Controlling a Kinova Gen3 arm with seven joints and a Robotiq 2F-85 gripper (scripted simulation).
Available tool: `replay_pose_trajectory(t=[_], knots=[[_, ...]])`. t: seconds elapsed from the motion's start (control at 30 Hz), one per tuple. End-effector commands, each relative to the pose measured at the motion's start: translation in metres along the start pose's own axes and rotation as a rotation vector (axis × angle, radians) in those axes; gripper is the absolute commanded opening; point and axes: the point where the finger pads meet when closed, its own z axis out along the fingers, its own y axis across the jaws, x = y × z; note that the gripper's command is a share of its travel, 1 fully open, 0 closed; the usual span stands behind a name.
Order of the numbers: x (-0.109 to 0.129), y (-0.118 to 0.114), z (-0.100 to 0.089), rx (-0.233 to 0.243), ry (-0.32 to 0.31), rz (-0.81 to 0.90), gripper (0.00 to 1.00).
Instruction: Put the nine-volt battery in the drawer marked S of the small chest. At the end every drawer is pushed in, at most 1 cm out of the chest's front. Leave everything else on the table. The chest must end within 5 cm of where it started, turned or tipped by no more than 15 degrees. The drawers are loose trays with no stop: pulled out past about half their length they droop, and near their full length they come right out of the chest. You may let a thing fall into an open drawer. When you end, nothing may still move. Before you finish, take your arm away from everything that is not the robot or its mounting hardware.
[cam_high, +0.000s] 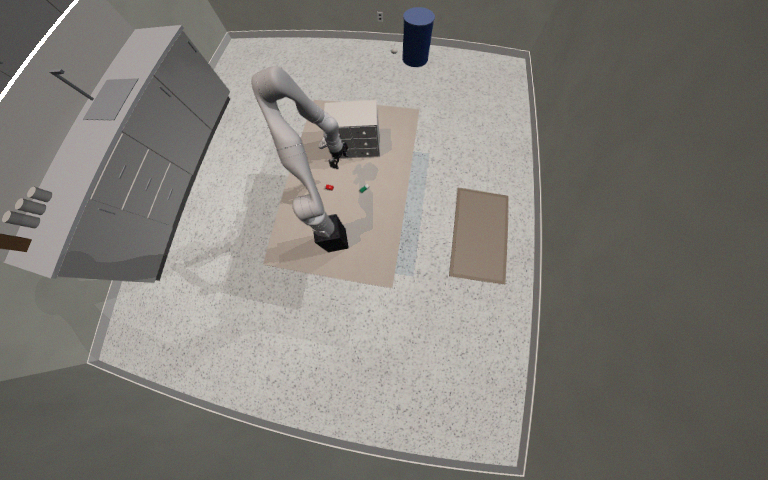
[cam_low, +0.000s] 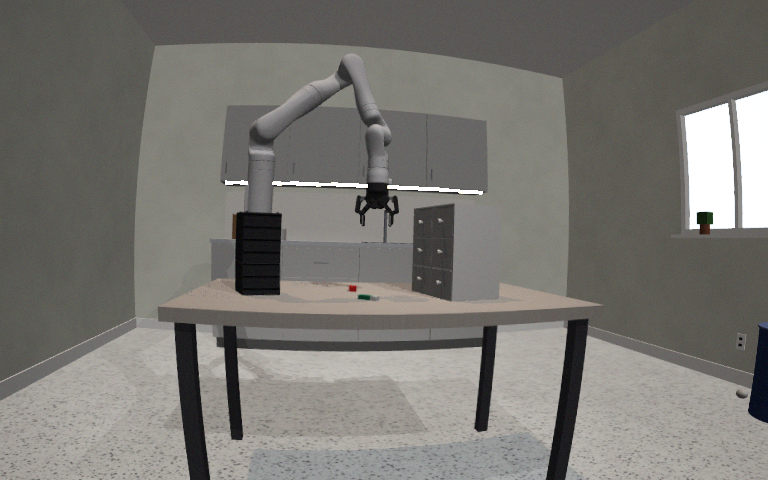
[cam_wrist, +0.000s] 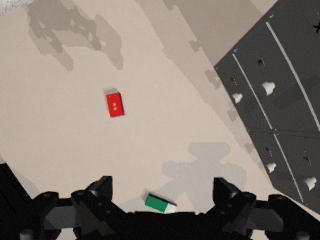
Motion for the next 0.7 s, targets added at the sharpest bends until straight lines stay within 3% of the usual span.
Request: replay_pose_trajectory(t=[0.0,0.67], knots=[[0.007,-0.006,0.000,0.002,-0.005,0.044,1.00],[0.020,-0.023,0.000,0.001,-0.005,0.477,1.00]])
